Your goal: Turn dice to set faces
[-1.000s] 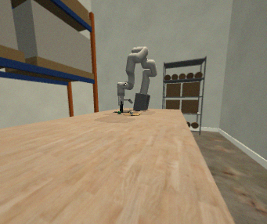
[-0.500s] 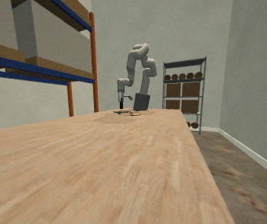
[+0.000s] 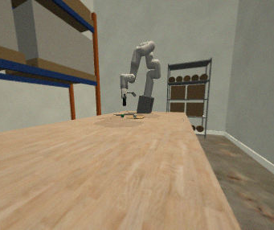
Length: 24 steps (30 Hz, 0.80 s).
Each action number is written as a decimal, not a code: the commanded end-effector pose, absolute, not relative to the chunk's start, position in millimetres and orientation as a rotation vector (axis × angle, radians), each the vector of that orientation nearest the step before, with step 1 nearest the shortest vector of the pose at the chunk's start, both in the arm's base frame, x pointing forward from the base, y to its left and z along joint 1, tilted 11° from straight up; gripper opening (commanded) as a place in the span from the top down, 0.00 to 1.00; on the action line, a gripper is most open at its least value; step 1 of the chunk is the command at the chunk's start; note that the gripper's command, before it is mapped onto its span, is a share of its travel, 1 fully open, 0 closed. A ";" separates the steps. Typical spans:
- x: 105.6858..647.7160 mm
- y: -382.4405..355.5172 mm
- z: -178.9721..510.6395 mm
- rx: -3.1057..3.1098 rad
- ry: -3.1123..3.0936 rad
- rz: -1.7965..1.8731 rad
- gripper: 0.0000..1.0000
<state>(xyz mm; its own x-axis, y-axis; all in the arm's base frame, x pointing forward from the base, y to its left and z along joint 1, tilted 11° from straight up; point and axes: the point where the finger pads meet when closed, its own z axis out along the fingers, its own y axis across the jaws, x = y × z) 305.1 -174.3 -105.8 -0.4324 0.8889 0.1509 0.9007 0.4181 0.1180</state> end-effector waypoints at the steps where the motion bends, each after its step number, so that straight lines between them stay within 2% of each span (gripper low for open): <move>1: 305.9 -174.9 -104.0 -1.634 -2.586 -0.275 0.79; 12: 313.8 -165.7 -101.5 -1.683 -2.552 -0.271 0.79; 24: 372.2 -61.8 -76.6 -2.106 -2.177 -0.241 0.79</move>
<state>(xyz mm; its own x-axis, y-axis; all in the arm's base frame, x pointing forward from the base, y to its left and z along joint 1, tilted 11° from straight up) 351.8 -100.9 -86.8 -0.1792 0.9662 0.1856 0.9819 0.1640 0.0946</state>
